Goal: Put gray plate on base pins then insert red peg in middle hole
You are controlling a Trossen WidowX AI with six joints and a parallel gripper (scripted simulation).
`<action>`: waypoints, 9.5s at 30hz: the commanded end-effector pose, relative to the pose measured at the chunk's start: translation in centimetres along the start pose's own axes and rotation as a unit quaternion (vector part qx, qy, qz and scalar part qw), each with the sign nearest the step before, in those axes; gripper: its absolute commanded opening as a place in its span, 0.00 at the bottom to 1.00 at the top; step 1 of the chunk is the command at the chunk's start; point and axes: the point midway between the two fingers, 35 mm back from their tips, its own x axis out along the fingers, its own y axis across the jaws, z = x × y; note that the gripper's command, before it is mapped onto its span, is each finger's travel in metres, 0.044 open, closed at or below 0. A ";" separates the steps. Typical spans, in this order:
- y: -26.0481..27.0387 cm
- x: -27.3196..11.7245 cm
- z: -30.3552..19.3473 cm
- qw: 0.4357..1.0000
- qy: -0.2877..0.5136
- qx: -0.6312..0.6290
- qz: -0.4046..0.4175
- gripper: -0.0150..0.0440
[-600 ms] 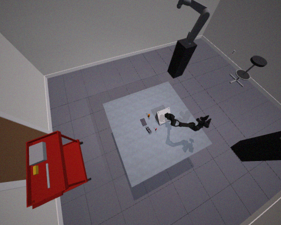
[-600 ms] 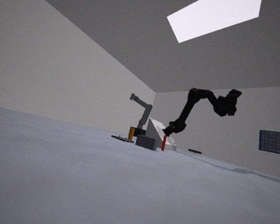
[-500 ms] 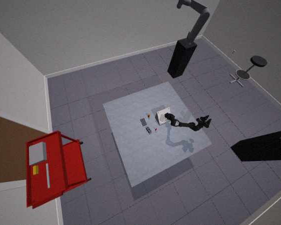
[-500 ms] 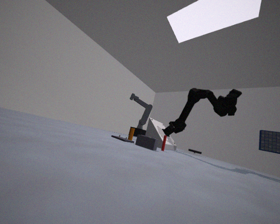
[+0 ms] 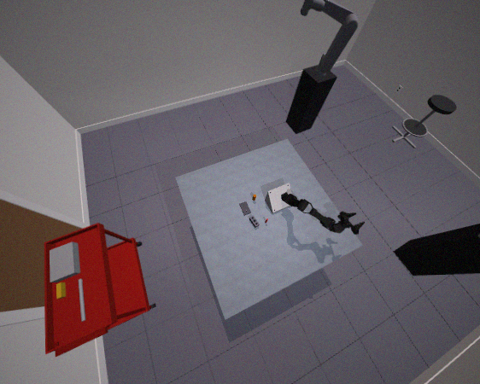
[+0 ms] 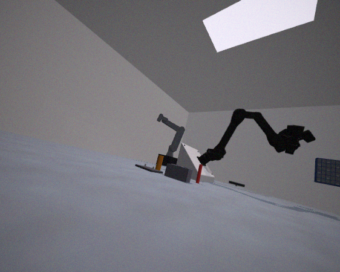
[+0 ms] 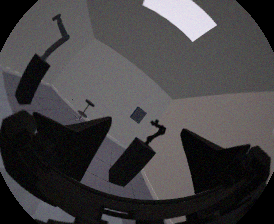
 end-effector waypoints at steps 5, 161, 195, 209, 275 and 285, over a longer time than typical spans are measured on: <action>-1.8 -6.5 -9.4 0.972 0.184 0.139 -0.035 1.00; 26.1 -69.2 16.1 -0.435 -0.317 0.316 -0.781 0.25; 21.0 -64.9 23.2 -0.433 -0.318 0.314 -0.782 0.25; 24.5 -66.7 24.3 -0.440 -0.336 0.303 -0.775 0.25; 37.9 -70.5 26.4 -0.463 -0.396 0.266 -0.747 0.25; 38.2 -70.6 26.3 -0.463 -0.396 0.266 -0.747 0.25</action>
